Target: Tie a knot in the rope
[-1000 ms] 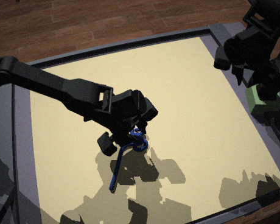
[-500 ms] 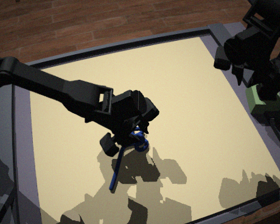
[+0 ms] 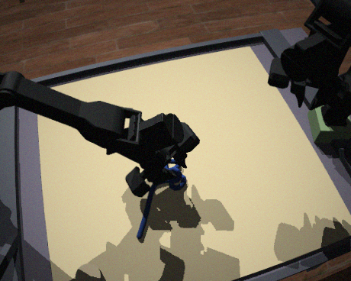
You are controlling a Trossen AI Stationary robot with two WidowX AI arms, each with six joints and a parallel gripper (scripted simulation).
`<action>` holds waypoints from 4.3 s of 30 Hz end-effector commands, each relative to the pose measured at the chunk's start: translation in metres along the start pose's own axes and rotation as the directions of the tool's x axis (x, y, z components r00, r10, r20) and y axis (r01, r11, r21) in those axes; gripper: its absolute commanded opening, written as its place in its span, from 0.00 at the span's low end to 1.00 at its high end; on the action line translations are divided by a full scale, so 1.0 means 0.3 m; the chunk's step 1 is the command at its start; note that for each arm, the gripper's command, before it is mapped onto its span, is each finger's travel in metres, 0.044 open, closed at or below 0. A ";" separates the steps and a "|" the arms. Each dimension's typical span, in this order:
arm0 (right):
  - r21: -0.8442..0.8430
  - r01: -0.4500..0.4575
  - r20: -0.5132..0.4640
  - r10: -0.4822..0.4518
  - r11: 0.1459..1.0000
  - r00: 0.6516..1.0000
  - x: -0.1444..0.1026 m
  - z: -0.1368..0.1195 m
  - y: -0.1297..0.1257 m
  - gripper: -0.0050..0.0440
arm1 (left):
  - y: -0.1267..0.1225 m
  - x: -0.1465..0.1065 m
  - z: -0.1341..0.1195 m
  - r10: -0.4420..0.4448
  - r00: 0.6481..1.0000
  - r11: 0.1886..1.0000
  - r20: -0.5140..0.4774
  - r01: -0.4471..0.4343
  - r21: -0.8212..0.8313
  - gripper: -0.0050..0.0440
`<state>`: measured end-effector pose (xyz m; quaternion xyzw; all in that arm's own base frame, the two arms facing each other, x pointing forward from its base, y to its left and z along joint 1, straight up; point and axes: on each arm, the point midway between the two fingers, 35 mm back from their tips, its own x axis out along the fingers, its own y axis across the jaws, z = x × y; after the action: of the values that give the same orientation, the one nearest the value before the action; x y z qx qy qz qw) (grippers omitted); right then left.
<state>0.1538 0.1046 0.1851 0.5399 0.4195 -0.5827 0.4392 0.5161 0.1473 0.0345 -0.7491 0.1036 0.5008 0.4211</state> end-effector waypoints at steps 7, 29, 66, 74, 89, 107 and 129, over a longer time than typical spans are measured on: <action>0.002 -0.012 -0.007 0.012 1.000 1.000 -0.011 0.002 0.001 0.31 | 0.022 0.012 0.010 0.020 1.000 1.000 0.009 -0.020 0.006 0.39; 0.002 -0.012 -0.007 0.012 1.000 1.000 -0.011 0.002 0.001 0.31 | 0.022 0.012 0.010 0.020 1.000 1.000 0.009 -0.020 0.006 0.39; 0.002 -0.012 -0.007 0.012 1.000 1.000 -0.011 0.002 0.001 0.31 | 0.022 0.012 0.010 0.020 1.000 1.000 0.009 -0.020 0.006 0.39; 0.002 -0.012 -0.007 0.012 1.000 1.000 -0.011 0.002 0.001 0.31 | 0.022 0.012 0.010 0.020 1.000 1.000 0.009 -0.020 0.006 0.35; 0.002 -0.012 -0.007 0.012 1.000 1.000 -0.011 0.002 0.001 0.31 | 0.022 0.012 0.010 0.020 1.000 1.000 0.009 -0.020 0.006 0.17; 0.002 -0.012 -0.007 0.012 1.000 1.000 -0.011 0.002 0.001 0.31 | 0.021 0.010 0.010 0.020 1.000 1.000 0.008 -0.020 0.006 0.17; 0.002 -0.012 -0.007 0.012 1.000 1.000 -0.011 0.002 0.001 0.31 | -0.005 -0.030 0.003 0.020 1.000 1.000 0.008 -0.020 0.006 0.17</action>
<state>0.1538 0.1046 0.1851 0.5399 0.4195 -0.5827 0.4392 0.5106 0.1457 0.0318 -0.7421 0.1144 0.5134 0.4155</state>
